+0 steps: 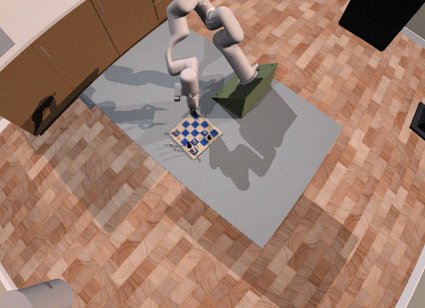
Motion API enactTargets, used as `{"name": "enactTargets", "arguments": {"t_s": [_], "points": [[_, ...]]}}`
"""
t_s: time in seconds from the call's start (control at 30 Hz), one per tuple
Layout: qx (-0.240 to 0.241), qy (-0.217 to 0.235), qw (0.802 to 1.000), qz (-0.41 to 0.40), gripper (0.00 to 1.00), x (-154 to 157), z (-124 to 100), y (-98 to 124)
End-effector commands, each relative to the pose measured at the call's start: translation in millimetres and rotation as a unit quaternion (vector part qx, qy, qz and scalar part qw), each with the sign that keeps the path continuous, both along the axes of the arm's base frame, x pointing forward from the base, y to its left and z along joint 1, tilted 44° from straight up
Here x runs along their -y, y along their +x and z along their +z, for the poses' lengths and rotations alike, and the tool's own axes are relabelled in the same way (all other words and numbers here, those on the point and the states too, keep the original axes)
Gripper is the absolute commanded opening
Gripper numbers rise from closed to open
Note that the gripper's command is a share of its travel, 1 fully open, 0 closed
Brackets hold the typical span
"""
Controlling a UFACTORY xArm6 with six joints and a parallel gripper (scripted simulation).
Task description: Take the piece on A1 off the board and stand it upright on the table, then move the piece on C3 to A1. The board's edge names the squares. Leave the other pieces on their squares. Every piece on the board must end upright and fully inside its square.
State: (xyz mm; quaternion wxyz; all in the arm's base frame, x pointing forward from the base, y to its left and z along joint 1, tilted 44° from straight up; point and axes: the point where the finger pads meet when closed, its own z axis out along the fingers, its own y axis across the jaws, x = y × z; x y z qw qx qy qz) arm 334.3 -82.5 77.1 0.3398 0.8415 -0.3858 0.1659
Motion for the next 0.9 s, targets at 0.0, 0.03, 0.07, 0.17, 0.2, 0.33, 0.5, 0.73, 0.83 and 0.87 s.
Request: {"name": "enactTargets", "arguments": {"t_s": [0.0, 0.03, 0.07, 0.17, 0.2, 0.33, 0.5, 0.73, 0.83, 0.87], "points": [[0.001, 0.000, 1.000, 0.001, 1.00, -1, 1, 1], [0.001, 0.000, 1.000, 0.001, 1.00, -1, 1, 1], [0.001, 0.000, 1.000, 0.001, 1.00, -1, 1, 1], [0.001, 0.000, 1.000, 0.001, 1.00, -1, 1, 1], [0.001, 0.000, 1.000, 0.001, 1.00, -1, 1, 1], [0.001, 0.000, 1.000, 0.001, 1.00, -5, 5, 1], [0.001, 0.000, 1.000, 0.001, 1.00, -11, 12, 1], [0.001, 0.000, 1.000, 0.001, 1.00, -34, 35, 0], [0.001, 0.000, 1.000, 0.001, 1.00, -43, 44, 0], [0.001, 0.000, 1.000, 0.001, 1.00, -46, 47, 0]]}}
